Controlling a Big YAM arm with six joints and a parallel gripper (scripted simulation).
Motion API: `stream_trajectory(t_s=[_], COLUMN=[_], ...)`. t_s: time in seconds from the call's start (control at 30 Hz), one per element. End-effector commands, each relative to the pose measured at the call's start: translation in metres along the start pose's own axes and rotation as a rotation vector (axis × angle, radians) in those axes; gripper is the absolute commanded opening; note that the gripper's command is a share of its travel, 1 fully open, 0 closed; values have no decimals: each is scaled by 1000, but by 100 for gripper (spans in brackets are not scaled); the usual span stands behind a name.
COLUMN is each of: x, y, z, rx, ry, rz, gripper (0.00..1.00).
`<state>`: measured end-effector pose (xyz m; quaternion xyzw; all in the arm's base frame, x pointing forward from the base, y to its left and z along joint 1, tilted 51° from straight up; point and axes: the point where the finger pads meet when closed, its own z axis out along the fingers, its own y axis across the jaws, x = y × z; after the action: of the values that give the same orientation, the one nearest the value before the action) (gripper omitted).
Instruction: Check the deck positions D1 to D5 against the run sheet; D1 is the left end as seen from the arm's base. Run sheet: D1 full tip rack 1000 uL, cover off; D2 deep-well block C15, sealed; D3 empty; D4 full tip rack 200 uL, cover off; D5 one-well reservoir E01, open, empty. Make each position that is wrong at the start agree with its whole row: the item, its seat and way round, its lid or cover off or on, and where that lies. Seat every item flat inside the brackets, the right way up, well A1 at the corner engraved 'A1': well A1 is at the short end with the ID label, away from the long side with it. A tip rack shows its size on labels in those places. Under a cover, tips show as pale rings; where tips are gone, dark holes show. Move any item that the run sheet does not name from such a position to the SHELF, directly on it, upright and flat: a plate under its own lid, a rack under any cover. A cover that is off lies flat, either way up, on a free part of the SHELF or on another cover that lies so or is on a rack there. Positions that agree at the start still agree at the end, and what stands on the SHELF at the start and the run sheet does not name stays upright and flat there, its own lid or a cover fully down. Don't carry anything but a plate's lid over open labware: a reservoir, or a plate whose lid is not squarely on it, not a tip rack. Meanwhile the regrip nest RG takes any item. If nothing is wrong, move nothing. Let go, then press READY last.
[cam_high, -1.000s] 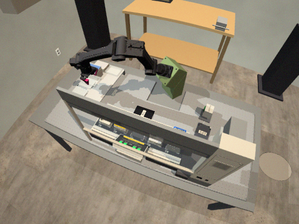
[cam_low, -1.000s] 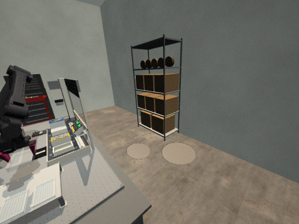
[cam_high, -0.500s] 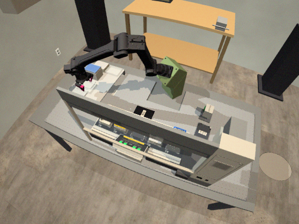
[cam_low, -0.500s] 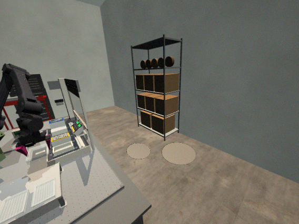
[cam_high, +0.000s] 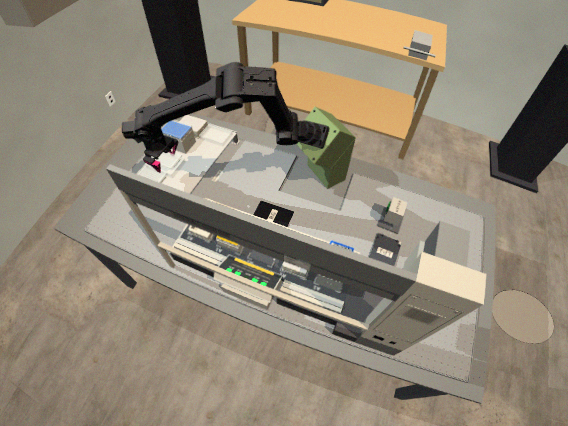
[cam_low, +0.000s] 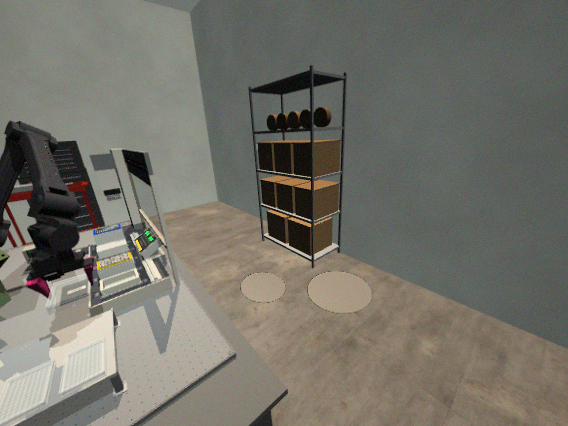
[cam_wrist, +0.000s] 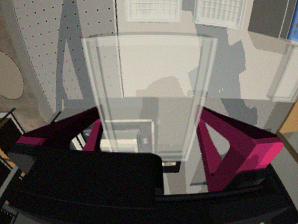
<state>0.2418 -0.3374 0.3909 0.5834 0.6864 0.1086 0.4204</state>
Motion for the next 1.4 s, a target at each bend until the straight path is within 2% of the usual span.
stream_trajectory(t_s=[0.0,1.37], x=[-6,-9], y=[-6,-7], z=[-4,-6], rx=[4,1], ry=[-20,-27], rz=[2,-8], gripper=[0,0])
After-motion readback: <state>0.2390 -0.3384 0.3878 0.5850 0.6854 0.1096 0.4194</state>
